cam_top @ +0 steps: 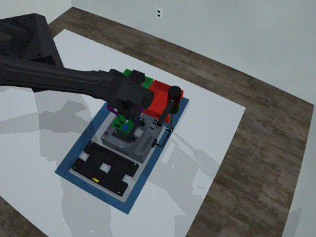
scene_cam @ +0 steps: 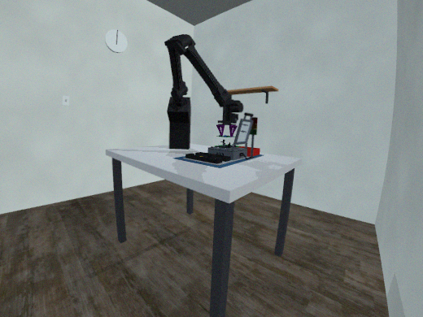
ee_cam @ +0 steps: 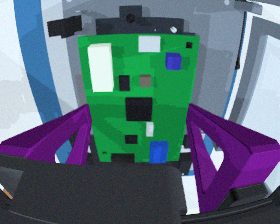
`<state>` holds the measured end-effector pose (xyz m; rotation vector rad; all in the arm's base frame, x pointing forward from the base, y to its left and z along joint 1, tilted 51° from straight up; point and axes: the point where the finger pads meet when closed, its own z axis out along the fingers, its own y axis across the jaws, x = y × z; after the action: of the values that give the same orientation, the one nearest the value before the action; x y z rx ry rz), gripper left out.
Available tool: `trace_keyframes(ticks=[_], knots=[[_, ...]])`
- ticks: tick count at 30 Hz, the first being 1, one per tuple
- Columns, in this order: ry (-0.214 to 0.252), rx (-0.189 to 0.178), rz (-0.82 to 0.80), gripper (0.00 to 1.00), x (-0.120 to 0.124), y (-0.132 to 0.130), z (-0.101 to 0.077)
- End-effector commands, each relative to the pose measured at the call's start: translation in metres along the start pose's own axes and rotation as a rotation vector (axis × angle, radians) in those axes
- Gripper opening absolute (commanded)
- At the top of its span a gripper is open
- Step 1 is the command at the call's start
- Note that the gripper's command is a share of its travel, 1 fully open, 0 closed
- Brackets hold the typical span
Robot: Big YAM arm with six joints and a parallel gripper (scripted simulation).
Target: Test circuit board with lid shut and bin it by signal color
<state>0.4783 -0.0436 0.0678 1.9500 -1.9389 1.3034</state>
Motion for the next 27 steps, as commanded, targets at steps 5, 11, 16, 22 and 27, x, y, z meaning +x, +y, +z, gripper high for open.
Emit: trace_keyframes(ticks=[5, 11, 16, 22, 27], knots=[[-0.006, 0.021, 0.013, 0.72, -0.004, -0.007, -0.005], [0.002, 0.003, 0.004, 0.72, 0.001, -0.003, 0.007], [0.001, 0.007, 0.007, 0.72, 0.002, -0.005, 0.012], [0.001, 0.01, 0.009, 0.72, 0.002, -0.008, 0.019], [0.001, 0.004, 0.004, 0.72, 0.002, -0.003, 0.029]])
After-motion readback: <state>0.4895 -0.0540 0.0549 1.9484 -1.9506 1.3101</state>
